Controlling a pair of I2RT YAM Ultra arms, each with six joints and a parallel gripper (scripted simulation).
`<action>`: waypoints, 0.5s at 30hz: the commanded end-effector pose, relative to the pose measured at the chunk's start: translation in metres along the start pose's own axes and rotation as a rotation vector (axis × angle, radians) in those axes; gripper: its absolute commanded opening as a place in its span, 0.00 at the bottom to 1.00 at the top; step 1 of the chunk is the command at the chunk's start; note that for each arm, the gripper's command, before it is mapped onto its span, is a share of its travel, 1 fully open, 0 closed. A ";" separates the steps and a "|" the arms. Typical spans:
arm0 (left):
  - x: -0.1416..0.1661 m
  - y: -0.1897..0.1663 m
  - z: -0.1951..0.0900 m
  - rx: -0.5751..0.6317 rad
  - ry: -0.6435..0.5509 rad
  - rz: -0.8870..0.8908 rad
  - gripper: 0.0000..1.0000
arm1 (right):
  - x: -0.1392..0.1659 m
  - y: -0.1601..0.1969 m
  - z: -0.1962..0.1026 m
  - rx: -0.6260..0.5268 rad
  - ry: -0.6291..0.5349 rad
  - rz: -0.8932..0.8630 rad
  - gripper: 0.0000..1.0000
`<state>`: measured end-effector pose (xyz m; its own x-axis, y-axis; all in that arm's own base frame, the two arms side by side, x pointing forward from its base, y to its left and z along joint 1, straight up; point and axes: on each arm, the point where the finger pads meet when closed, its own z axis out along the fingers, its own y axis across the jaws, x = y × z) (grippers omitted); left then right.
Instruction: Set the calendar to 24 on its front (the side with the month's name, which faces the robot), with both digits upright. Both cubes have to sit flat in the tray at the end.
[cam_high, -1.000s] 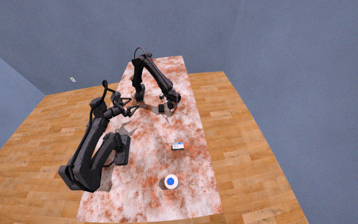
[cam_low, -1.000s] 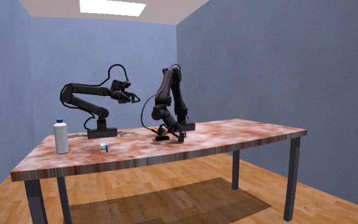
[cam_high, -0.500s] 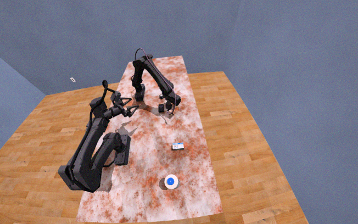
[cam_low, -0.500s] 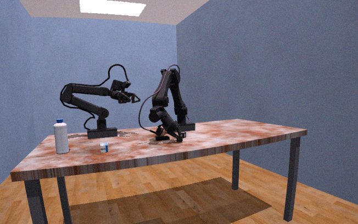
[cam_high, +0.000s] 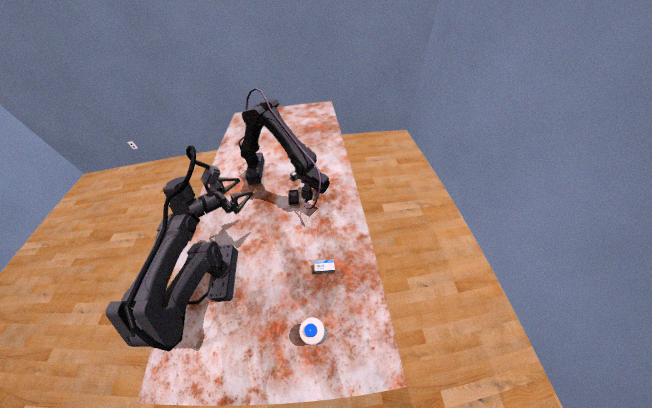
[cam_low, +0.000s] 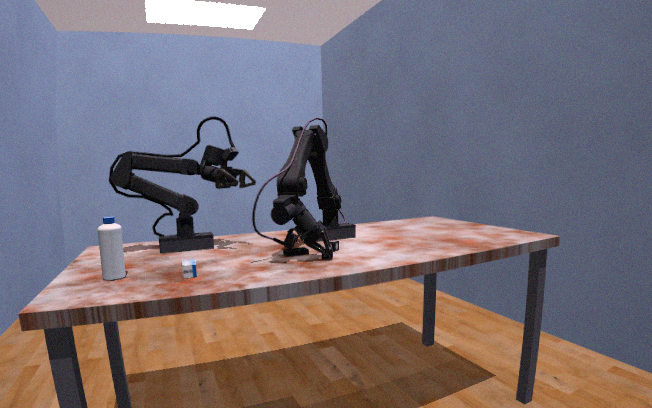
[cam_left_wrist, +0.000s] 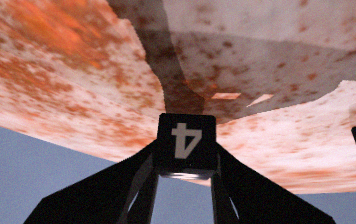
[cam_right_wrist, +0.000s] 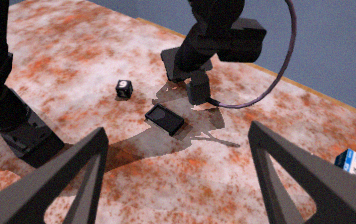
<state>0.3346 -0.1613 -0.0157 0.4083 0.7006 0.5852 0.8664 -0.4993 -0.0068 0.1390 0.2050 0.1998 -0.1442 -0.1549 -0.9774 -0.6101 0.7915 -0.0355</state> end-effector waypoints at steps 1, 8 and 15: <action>0.006 0.009 -0.007 -0.029 0.007 -0.021 0.26 | -0.012 0.001 -0.002 0.005 -0.015 0.020 1.00; 0.002 0.010 -0.003 -0.033 0.006 -0.025 0.26 | -0.012 0.001 -0.002 0.005 -0.015 0.020 1.00; 0.002 0.011 -0.003 -0.038 0.004 -0.031 0.26 | -0.012 0.001 -0.002 0.005 -0.015 0.020 1.00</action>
<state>0.3359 -0.1624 -0.0197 0.4062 0.7022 0.5847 0.8665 -0.4992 -0.0024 0.1390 0.2050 0.1998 -0.1442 -0.1549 -0.9774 -0.6101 0.7915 -0.0355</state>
